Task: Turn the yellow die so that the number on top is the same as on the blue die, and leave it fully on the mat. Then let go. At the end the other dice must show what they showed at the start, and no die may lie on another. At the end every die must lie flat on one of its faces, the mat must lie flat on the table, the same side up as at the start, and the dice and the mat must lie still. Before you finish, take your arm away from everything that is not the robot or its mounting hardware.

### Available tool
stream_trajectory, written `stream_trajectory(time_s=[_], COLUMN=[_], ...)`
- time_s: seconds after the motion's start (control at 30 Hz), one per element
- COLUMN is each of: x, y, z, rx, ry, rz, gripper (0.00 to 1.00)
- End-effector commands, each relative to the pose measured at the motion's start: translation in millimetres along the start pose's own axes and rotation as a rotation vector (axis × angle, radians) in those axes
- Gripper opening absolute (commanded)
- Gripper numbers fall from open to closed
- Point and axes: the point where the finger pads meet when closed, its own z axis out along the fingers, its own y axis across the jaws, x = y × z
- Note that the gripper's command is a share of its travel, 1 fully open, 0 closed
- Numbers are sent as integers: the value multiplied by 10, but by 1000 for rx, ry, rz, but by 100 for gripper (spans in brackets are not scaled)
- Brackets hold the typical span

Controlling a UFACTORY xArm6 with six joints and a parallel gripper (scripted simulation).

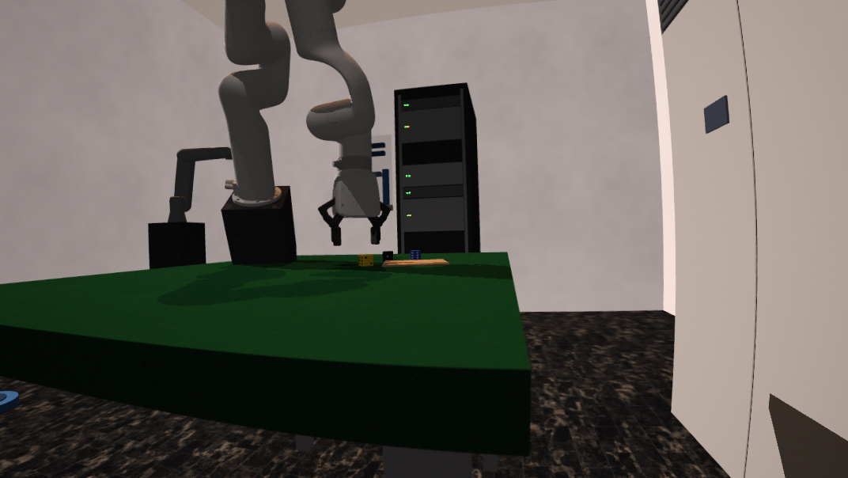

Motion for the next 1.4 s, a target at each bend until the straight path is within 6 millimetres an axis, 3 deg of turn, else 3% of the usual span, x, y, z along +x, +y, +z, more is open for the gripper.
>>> stream_trajectory(time_s=[0.0, 0.3, 0.73, 0.93, 1.37], x=[-5, 105, 837, 1005, 1070], y=[6, 119, 870, 1042, 1109], z=[-4, -4, -4, -4, -4], rx=[-1, -1, -1, -1, -1], ry=[-1, -1, -1, -1, -1], rz=[0, 0, 0, 0, 0], gripper=[100, 100, 100, 100, 100])
